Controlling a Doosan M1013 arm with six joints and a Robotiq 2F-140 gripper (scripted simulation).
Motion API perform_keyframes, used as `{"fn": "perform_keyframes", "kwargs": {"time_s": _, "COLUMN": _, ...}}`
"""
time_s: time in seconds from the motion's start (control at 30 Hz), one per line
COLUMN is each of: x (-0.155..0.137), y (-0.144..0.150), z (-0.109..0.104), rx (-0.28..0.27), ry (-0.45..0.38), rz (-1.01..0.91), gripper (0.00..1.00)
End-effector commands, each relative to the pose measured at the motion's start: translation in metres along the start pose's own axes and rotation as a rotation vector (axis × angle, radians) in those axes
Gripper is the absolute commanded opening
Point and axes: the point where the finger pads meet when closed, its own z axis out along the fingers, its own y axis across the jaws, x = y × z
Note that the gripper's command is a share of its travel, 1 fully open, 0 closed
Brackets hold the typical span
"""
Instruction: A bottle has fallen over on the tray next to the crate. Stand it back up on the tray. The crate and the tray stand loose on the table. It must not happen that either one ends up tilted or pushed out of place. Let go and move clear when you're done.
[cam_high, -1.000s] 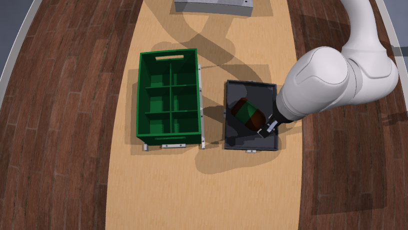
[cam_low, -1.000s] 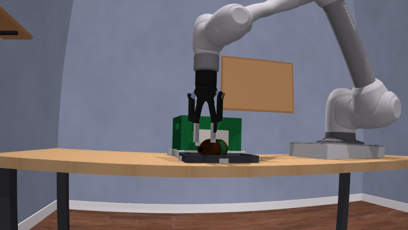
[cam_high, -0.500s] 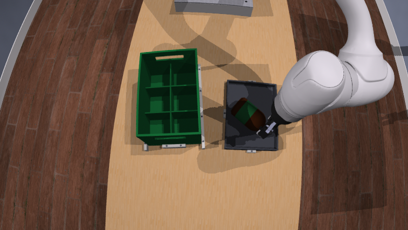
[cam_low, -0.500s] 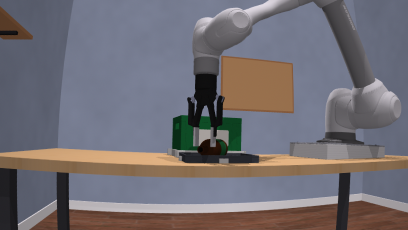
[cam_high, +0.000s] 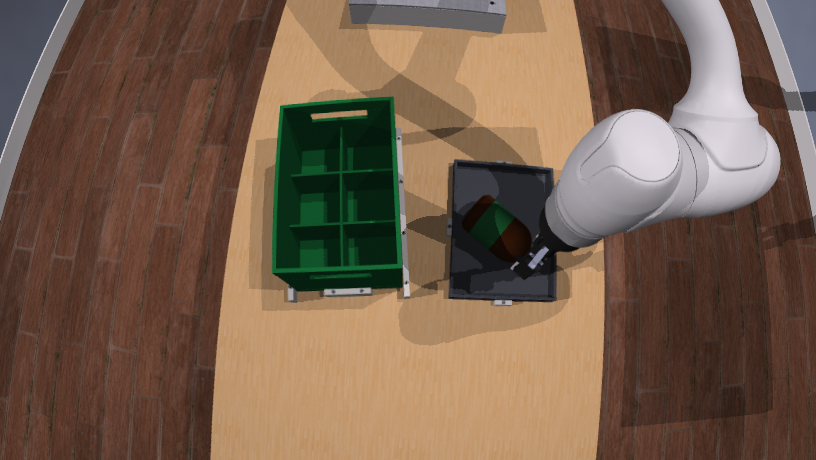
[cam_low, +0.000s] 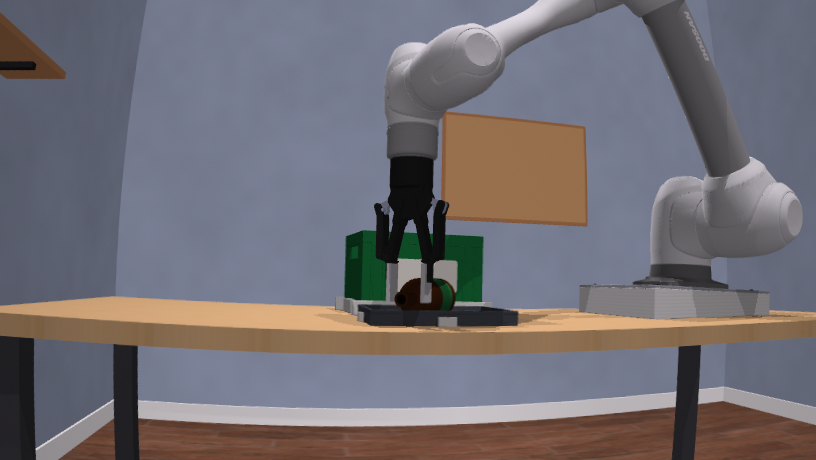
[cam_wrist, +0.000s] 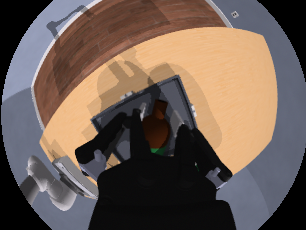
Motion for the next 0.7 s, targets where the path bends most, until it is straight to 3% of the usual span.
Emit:
{"fn": "perform_keyframes", "kwargs": {"time_s": 0.0, "x": 0.0, "y": 0.0, "z": 0.0025, "rx": 0.0, "ry": 0.0, "rz": 0.0, "gripper": 0.44}}
{"fn": "perform_keyframes", "kwargs": {"time_s": 0.67, "x": 0.0, "y": 0.0, "z": 0.0067, "rx": 0.0, "ry": 0.0, "rz": 0.0, "gripper": 0.44}}
